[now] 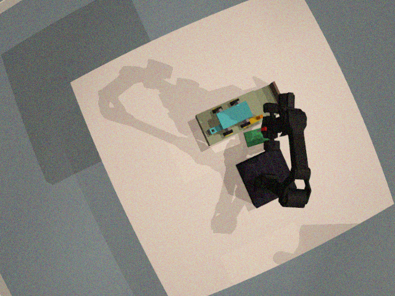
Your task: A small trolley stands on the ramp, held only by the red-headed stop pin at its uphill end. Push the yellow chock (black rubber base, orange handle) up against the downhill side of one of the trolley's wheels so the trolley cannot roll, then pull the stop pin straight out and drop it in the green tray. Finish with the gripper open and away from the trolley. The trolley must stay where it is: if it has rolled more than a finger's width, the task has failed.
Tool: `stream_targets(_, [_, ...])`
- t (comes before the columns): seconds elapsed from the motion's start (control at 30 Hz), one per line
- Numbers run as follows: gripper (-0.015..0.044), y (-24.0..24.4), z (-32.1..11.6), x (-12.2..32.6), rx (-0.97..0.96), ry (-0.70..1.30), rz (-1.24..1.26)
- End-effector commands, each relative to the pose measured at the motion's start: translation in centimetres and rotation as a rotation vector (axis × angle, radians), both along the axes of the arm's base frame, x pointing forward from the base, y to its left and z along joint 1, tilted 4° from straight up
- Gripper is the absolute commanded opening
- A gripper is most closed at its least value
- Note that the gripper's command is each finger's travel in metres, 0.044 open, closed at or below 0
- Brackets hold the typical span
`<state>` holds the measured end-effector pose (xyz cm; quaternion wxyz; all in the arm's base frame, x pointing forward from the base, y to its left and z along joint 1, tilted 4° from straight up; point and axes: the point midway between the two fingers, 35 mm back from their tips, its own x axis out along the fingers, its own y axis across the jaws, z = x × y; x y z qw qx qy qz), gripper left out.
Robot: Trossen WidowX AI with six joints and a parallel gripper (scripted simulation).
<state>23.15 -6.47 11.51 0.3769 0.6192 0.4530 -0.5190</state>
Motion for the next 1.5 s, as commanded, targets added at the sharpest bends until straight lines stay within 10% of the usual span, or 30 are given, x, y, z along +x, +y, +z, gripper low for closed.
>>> stream_targets(0.0, [0.0, 0.11, 0.08, -0.16, -0.016, 0.001, -0.113])
stream_targets(1.47, [0.0, 0.85, 0.14, -0.08, -0.129, 0.067, -1.27])
